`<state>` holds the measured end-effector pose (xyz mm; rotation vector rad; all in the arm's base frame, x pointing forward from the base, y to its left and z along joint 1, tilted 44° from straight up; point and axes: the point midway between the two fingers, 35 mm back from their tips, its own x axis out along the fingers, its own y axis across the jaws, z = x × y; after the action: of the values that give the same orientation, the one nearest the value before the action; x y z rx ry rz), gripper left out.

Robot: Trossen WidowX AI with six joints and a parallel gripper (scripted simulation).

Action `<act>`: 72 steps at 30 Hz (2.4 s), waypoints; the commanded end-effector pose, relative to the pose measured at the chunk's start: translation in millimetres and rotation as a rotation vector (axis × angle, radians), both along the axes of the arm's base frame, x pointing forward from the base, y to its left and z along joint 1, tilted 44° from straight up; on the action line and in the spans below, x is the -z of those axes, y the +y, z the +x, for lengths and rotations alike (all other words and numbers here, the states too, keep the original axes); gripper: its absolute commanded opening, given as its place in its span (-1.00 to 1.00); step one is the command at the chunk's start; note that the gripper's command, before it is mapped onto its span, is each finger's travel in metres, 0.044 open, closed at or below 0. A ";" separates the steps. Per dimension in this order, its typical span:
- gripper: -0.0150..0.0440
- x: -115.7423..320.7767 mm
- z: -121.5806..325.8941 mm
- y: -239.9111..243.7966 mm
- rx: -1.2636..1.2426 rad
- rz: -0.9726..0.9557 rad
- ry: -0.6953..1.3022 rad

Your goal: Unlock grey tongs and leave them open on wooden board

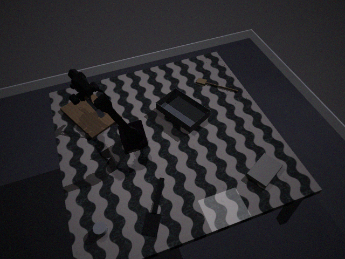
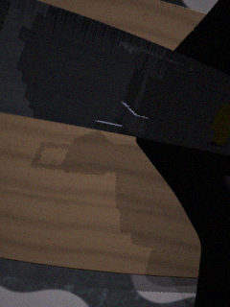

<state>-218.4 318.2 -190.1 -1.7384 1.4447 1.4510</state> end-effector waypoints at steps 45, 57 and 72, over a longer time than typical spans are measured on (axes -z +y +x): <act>-1.00 21.0 2.9 -44.1 -0.075 -0.303 -0.081; -1.00 32.1 3.2 -55.0 -0.075 -0.303 -0.080; -0.02 30.6 2.6 -52.2 -0.083 -0.297 -0.077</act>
<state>-215.8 265.7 -220.8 -2.0299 1.6297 1.2430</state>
